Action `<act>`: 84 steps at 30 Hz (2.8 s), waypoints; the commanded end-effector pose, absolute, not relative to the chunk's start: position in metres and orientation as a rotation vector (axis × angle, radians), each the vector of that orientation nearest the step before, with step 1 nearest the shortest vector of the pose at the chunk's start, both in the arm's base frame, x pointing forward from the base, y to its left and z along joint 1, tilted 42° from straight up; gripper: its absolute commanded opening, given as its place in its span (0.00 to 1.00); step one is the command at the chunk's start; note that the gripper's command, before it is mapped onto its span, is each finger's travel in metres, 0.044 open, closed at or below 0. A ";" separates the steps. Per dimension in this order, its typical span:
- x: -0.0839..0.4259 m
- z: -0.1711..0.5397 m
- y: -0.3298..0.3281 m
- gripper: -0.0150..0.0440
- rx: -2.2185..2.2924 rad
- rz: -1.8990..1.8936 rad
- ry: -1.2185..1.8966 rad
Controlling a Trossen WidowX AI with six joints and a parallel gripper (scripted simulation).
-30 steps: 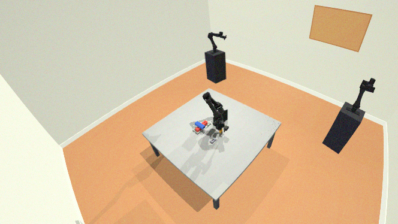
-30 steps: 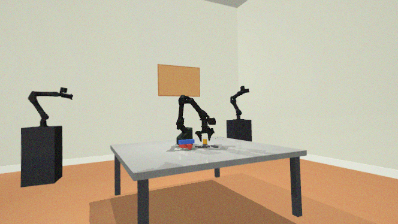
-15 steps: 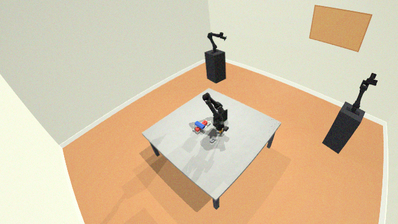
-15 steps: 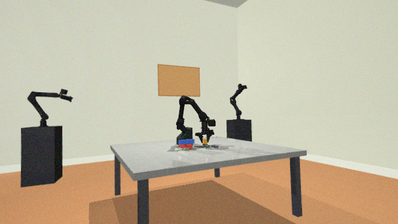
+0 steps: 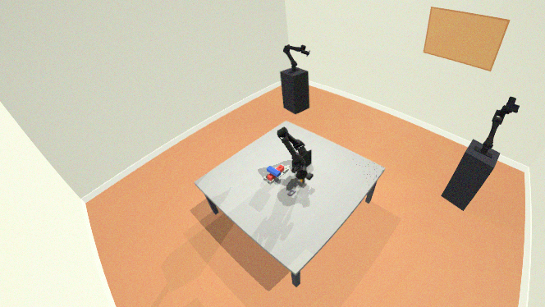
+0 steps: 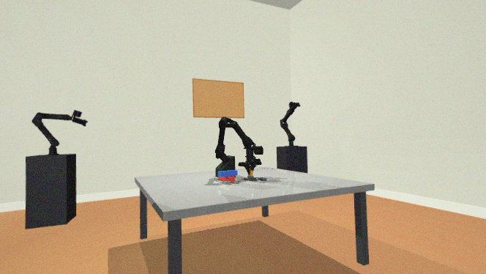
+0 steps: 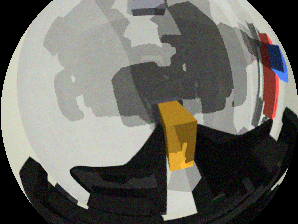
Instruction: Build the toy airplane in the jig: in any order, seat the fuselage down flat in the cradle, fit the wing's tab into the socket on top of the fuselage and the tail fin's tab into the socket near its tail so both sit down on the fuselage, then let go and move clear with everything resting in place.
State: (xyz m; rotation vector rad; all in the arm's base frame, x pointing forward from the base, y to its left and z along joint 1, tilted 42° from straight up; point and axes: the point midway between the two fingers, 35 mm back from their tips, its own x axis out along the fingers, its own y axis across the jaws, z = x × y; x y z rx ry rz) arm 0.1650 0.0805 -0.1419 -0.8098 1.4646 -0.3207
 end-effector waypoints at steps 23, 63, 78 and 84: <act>0.164 -0.105 0.122 0.25 -0.817 -0.311 1.463; 0.172 -0.025 0.149 0.25 -0.791 -0.291 1.472; 0.198 0.000 0.116 0.25 -0.766 -0.275 1.471; 0.207 0.009 0.101 0.25 -0.758 -0.273 1.467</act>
